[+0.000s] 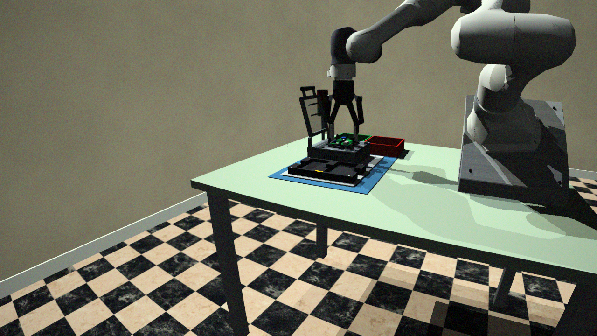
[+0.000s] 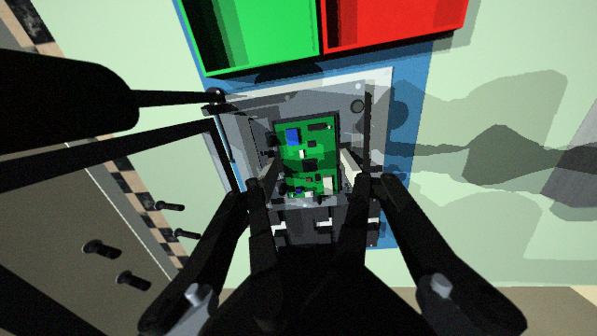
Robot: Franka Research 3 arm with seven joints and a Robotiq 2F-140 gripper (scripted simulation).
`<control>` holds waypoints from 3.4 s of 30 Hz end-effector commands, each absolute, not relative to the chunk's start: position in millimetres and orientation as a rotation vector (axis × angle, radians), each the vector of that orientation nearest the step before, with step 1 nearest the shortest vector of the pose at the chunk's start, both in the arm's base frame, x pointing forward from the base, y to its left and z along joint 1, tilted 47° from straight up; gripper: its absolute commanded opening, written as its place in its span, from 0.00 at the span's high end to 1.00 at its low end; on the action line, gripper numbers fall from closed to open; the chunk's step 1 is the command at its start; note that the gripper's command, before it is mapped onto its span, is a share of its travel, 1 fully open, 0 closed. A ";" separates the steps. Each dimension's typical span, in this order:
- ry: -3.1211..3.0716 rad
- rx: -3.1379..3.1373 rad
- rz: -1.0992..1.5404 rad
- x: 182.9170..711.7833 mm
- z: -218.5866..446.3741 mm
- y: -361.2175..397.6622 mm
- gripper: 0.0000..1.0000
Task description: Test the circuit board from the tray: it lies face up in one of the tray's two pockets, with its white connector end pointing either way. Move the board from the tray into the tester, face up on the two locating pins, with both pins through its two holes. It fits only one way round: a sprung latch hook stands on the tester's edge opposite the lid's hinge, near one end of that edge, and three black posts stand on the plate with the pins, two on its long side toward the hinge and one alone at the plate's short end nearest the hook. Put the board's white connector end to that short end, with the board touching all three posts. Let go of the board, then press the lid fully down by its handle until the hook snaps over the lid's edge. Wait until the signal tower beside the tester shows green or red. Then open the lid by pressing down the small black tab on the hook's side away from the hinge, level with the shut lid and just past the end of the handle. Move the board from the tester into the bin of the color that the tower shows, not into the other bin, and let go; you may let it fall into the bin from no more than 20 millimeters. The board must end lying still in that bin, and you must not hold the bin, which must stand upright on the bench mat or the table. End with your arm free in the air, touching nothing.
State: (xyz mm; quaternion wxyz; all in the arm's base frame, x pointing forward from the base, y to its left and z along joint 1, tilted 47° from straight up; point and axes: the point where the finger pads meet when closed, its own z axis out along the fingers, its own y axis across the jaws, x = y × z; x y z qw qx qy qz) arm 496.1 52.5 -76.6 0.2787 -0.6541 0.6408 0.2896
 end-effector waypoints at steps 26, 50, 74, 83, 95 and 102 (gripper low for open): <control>1.720 -1.754 0.775 499.4 7.3 -39.2 0.42; 1.720 -1.754 0.775 501.7 84.5 -123.0 0.42; 1.720 -1.754 0.775 501.7 84.5 -123.0 0.70; 1.720 -1.754 0.775 501.7 84.5 -123.0 0.70; 1.720 -1.754 0.775 519.2 84.3 -122.7 0.70; 1.720 -1.754 0.775 571.9 83.8 -121.7 0.70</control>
